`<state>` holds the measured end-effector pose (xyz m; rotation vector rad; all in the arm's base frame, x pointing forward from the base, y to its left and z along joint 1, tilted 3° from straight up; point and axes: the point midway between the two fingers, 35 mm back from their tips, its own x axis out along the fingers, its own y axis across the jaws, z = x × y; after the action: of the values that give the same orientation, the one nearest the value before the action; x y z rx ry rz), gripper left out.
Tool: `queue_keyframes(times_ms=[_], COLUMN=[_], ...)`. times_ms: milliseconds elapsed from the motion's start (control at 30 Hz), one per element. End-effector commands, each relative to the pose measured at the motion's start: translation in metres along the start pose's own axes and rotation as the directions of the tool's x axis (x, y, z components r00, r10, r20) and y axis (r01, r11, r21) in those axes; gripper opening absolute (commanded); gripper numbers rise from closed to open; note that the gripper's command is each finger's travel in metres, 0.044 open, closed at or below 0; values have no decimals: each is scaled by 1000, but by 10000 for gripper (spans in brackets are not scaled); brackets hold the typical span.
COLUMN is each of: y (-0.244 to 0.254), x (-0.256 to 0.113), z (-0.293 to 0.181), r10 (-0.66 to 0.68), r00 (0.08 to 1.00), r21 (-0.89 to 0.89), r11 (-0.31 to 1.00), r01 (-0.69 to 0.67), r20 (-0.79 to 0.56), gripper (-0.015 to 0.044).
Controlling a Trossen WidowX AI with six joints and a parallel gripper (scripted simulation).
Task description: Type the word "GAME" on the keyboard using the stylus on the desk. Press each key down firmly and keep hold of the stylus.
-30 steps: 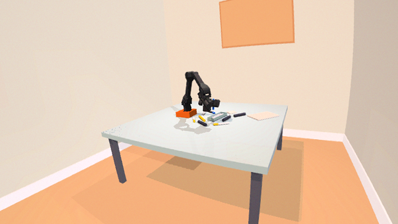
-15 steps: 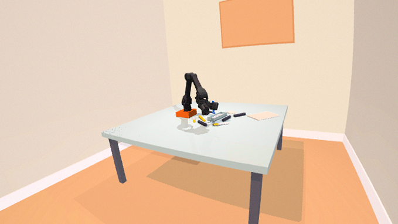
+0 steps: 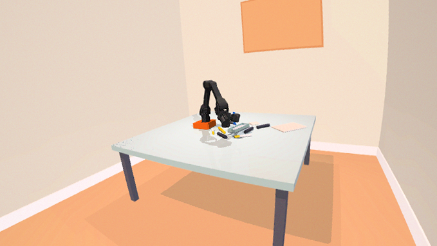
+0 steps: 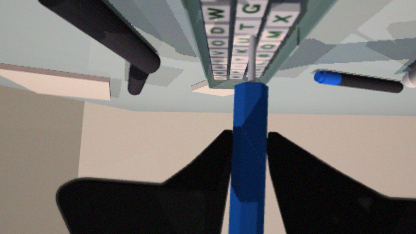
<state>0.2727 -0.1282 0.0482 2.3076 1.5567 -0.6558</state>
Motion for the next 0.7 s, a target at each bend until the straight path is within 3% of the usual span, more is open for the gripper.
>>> queue_keyframes(times_ms=[0, 667], y=[3, 3], x=[-1, 5], z=[0, 11], r10=[4, 4], r00=[1000, 1000], r21=[-4, -4], r11=[1000, 1000], r01=[-4, -4], r20=[-2, -2], gripper=[81, 81])
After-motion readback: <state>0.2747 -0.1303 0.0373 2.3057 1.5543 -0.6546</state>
